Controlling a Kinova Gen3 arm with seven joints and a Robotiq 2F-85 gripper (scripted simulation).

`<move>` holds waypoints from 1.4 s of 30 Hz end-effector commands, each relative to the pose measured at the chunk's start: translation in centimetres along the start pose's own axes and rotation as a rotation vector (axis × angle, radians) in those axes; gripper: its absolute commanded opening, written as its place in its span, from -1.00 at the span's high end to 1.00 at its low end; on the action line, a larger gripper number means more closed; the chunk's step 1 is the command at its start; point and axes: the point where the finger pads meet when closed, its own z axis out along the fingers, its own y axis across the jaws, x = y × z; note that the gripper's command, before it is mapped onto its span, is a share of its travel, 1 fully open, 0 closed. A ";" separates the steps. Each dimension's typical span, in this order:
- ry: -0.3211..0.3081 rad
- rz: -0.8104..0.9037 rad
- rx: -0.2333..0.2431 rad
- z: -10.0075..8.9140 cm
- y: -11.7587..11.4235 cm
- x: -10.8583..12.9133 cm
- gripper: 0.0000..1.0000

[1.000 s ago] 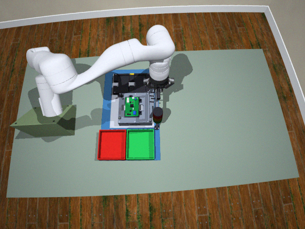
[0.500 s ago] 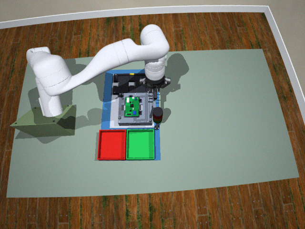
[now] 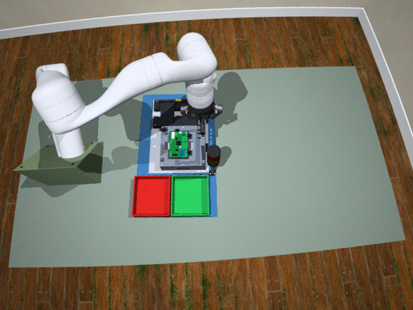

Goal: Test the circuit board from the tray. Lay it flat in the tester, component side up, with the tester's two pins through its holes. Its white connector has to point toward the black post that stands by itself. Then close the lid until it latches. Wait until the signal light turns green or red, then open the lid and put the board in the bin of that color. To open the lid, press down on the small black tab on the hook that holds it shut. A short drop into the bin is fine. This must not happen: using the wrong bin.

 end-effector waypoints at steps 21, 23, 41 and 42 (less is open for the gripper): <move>0.001 -0.005 0.024 1.3 -7.1 -0.1 1.00; 0.001 -0.005 0.024 1.6 -7.7 -0.1 1.00; 0.001 -0.005 0.024 4.8 -12.7 -0.1 1.00; 0.001 -0.005 0.024 5.1 -12.9 -0.1 1.00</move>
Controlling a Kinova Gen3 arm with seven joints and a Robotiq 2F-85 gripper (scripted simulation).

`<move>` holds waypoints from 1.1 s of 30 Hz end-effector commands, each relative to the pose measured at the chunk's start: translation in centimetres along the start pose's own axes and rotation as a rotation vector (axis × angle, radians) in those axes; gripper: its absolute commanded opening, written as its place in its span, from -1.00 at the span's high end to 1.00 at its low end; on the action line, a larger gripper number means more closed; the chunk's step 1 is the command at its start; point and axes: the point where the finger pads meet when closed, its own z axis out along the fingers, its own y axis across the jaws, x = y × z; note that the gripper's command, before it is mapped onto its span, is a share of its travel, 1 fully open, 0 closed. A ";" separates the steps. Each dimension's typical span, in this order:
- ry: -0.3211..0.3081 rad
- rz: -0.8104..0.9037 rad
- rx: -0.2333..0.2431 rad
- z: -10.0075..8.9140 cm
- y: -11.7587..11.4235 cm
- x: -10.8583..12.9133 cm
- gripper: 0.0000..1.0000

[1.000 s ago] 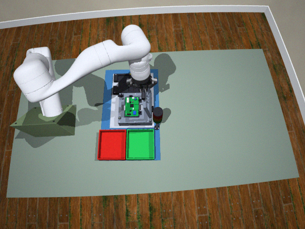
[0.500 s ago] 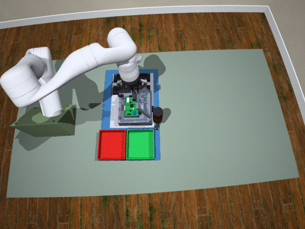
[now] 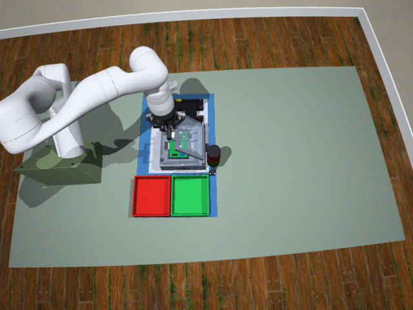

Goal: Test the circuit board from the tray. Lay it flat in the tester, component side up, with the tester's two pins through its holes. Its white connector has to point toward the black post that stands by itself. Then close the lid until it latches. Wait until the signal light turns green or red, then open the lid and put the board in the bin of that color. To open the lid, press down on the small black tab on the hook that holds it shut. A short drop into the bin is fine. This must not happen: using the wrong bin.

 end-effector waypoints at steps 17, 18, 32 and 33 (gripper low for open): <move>0.006 -0.006 0.030 5.9 -4.9 0.0 1.00; 0.006 -0.006 0.030 5.9 -4.9 0.0 1.00; 0.006 -0.006 0.030 9.3 -6.4 0.0 1.00; 0.006 -0.006 0.030 9.5 -6.5 0.0 1.00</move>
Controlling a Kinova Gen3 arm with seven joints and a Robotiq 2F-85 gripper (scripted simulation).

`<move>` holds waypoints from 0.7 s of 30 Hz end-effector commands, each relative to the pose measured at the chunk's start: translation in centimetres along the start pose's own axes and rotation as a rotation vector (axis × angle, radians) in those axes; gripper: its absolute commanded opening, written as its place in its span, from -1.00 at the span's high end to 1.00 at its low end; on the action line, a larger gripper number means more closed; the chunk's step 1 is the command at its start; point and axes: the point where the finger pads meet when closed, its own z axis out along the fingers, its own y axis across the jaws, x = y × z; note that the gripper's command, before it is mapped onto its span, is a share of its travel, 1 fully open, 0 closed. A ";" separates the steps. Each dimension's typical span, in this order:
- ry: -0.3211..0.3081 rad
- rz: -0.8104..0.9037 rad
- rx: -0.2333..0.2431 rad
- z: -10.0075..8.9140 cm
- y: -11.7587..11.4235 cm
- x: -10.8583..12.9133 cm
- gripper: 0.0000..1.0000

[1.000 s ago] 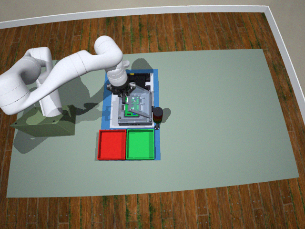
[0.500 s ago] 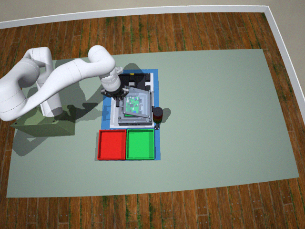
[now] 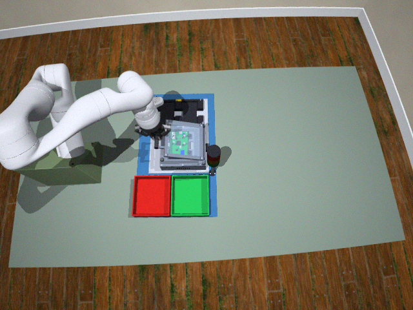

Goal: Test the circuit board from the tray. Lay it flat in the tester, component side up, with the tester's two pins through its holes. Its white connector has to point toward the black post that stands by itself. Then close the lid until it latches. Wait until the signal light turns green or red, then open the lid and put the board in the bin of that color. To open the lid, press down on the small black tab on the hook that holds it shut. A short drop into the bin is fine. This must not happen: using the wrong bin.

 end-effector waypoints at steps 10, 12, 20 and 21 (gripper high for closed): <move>0.002 -0.003 0.014 2.6 -0.8 0.0 1.00; 0.002 -0.003 0.014 3.0 -0.8 0.0 1.00; 0.002 -0.003 0.014 3.9 -1.0 0.0 1.00; 0.002 -0.003 0.014 4.0 -1.0 0.0 1.00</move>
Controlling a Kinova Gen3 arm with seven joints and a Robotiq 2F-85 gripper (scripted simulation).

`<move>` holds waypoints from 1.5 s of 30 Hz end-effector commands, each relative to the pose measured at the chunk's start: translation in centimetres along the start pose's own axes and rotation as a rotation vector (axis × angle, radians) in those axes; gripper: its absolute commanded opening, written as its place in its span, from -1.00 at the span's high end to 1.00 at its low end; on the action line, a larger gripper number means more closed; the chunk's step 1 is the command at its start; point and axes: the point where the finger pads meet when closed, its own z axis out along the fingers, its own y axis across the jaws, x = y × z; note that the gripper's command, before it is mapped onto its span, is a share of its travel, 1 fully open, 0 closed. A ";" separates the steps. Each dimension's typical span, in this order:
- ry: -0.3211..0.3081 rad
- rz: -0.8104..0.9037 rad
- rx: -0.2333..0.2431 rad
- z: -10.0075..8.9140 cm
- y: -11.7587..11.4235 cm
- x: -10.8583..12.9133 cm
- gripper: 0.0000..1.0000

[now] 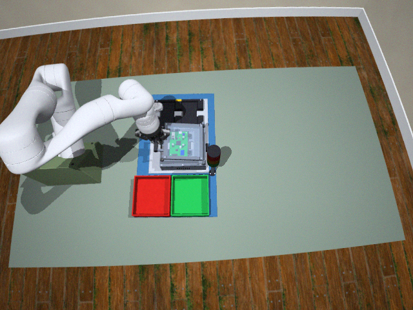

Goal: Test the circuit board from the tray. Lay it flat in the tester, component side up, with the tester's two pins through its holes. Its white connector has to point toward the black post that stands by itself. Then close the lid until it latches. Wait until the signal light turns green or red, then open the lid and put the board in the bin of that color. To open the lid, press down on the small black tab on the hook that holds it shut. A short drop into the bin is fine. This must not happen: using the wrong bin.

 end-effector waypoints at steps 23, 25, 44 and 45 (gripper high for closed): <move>0.000 -0.001 0.009 2.1 -0.2 0.0 1.00; 0.000 -0.001 0.009 2.2 -0.2 0.0 1.00; 0.000 -0.001 0.009 2.2 -0.2 0.0 1.00; 0.000 -0.001 0.009 2.2 -0.2 0.0 1.00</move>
